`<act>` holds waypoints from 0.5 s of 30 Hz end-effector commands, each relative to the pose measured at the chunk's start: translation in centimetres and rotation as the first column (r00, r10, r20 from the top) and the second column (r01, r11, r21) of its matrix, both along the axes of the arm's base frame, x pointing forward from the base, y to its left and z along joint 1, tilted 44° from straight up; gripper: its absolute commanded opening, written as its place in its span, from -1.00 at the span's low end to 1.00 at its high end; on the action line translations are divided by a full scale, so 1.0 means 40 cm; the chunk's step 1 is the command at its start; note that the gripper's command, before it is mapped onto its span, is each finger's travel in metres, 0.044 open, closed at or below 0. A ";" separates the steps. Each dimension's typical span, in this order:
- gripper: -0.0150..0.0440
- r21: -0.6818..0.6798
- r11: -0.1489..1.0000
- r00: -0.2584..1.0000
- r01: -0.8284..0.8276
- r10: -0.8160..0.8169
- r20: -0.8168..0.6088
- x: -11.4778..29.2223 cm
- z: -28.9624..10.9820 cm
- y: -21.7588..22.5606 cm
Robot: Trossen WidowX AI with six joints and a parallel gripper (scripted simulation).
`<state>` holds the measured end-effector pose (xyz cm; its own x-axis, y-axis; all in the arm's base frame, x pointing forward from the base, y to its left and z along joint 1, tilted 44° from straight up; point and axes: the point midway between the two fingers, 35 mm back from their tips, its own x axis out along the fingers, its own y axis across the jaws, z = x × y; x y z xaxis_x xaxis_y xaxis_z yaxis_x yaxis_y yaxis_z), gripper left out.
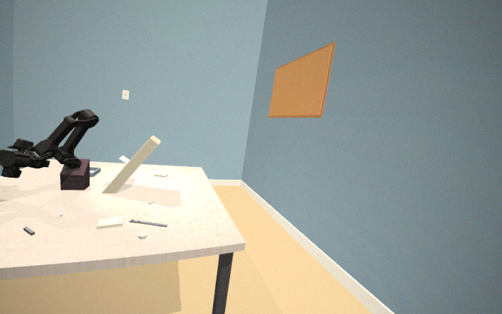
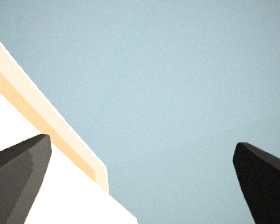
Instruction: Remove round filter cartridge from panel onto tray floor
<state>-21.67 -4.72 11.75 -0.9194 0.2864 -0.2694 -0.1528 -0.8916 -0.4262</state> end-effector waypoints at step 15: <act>-0.13 -0.085 0.772 0.774 -0.629 0.632 0.012 0.191 0.063 -0.377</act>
<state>-16.88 -16.65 13.72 -0.9297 -0.2242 -0.2922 0.3262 -0.8698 -0.3703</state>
